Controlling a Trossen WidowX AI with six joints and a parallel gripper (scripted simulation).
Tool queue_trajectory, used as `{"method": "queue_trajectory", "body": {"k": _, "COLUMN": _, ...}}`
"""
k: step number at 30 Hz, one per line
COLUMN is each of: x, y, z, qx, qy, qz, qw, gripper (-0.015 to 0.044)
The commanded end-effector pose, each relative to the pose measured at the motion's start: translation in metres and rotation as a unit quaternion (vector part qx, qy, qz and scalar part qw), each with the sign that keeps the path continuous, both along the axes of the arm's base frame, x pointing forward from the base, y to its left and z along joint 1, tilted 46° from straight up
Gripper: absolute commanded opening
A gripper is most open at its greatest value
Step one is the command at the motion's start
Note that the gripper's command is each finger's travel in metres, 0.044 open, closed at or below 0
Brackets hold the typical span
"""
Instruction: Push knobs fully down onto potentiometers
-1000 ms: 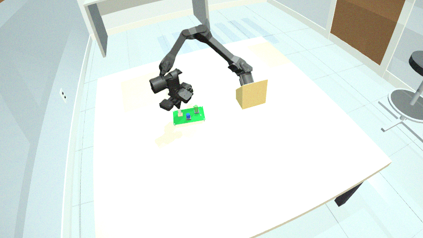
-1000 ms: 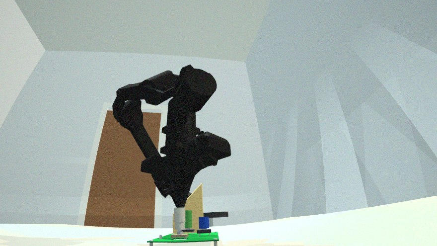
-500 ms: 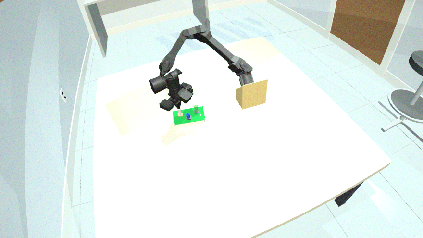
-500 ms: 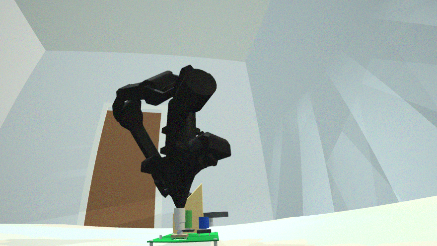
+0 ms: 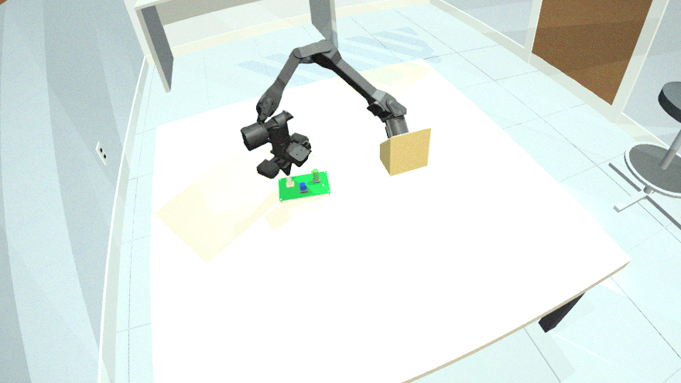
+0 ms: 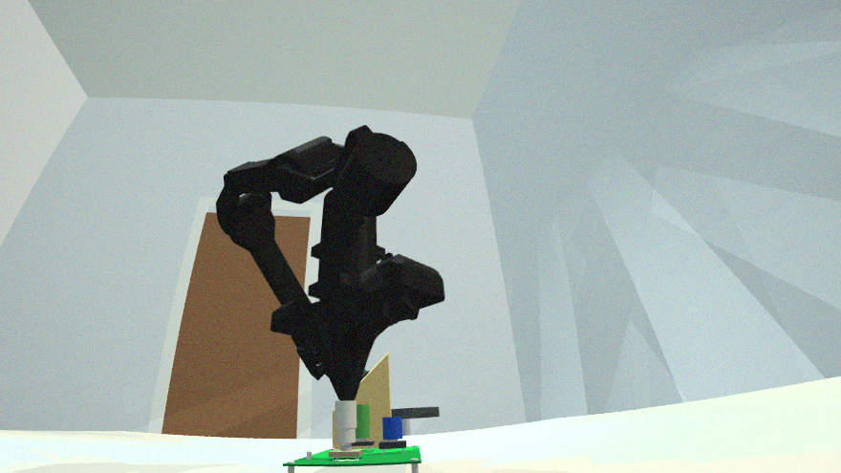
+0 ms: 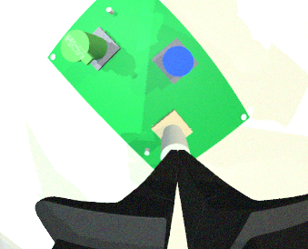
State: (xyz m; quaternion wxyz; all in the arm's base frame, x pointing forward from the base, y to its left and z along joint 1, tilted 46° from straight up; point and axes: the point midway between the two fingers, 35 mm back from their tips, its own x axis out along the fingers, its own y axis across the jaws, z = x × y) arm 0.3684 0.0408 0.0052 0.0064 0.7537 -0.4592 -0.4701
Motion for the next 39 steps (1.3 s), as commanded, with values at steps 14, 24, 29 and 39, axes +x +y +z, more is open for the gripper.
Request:
{"method": "queue_trajectory", "body": {"k": 14, "x": 0.0023, "y": -0.0075, "z": -0.0045, "qx": -0.001, "qy": -0.001, "qz": -0.008, "qw": 1.0, "gripper": 0.0}}
{"method": "queue_trajectory", "body": {"k": 24, "x": 0.0024, "y": -0.0081, "z": -0.0051, "qx": -0.001, "qy": -0.001, "qz": -0.008, "qw": 1.0, "gripper": 0.0}}
{"method": "queue_trajectory", "body": {"k": 29, "x": 0.0023, "y": -0.0079, "z": -0.0049, "qx": -0.001, "qy": -0.001, "qz": -0.008, "qw": 1.0, "gripper": 0.0}}
{"method": "queue_trajectory", "body": {"k": 39, "x": 0.001, "y": 0.0014, "z": 0.004, "qx": -0.001, "qy": -0.001, "qz": -0.008, "qw": 1.0, "gripper": 0.0}}
